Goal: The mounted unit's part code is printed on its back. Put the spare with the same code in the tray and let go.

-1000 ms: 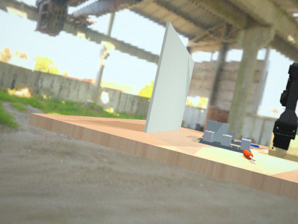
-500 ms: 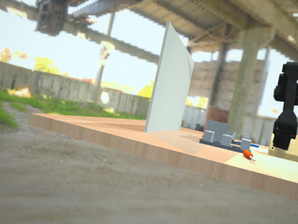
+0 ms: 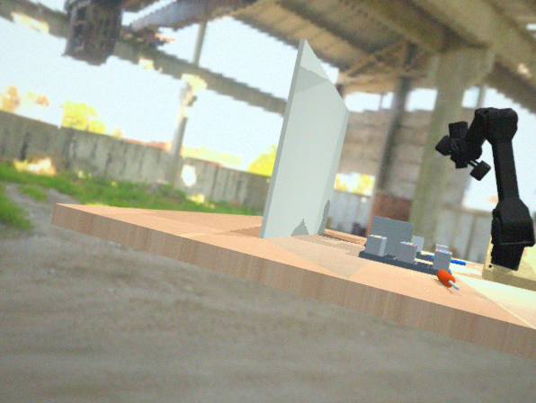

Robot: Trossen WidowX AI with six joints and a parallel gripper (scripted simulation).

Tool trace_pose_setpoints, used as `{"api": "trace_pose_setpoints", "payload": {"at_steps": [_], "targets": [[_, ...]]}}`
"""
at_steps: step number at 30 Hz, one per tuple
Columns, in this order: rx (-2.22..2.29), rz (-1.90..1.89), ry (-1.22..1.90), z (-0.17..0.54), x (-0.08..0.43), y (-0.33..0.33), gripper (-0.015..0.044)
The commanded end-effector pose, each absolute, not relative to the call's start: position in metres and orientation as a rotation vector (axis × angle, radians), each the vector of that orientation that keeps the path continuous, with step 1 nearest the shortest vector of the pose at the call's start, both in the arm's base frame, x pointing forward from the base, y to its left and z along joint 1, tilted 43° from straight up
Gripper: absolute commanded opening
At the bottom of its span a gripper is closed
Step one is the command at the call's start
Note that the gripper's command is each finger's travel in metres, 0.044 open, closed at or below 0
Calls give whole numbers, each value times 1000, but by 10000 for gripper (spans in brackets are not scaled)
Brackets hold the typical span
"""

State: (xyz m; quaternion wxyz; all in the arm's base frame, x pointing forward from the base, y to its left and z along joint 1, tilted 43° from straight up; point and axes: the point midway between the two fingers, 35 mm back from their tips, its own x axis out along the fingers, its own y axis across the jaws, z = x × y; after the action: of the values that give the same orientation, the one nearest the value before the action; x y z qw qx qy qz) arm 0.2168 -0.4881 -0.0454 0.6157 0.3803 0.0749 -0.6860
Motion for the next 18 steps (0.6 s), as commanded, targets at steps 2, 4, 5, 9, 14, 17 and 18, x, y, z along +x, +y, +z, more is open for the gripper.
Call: {"api": "trace_pose_setpoints", "payload": {"at_steps": [2, 4, 5, 9, 14, 17, 18], "targets": [[822, -1343, 481, -46, 279, -452, 440], [791, -1222, 619, -46, 303, -430, 440], [774, -1159, 685, -46, 314, -417, 440], [704, -892, 919, -42, 352, -363, 440], [614, -534, 1150, -26, 385, -287, 440], [564, -313, 1257, -12, 396, -239, 440], [548, -238, 1287, -6, 399, -222, 440]]}}
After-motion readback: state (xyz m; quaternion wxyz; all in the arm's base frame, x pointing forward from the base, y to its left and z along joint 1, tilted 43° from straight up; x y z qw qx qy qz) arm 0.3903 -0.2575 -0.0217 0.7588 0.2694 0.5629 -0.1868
